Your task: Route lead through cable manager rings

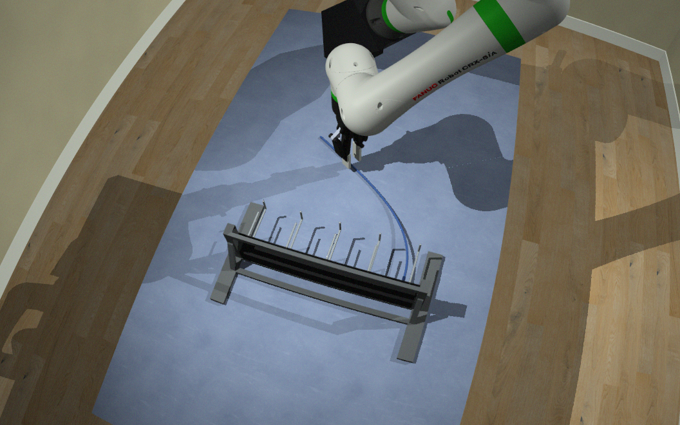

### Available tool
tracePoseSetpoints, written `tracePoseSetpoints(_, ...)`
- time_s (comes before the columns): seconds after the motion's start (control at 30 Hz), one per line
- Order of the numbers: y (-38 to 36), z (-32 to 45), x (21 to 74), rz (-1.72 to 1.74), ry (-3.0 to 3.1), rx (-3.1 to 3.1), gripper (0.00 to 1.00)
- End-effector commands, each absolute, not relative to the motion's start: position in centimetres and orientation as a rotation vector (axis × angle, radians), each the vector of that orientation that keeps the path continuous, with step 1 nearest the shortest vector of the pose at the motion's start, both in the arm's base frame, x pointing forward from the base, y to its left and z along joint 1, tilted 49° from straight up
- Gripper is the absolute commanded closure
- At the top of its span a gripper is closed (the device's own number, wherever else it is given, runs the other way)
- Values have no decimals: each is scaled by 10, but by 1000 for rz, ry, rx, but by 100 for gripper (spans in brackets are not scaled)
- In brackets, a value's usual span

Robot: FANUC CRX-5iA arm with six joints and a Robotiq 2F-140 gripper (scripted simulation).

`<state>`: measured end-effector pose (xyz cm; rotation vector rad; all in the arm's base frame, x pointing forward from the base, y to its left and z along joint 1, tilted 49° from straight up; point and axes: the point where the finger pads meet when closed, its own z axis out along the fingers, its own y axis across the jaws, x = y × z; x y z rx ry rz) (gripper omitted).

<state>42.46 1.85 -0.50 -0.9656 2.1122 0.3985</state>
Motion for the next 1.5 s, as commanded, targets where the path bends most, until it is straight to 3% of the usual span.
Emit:
tracePoseSetpoints(0.0,21,-8,427,398,2112,-966,80)
tracePoseSetpoints(1.47,24,-11,429,398,2112,-966,80)
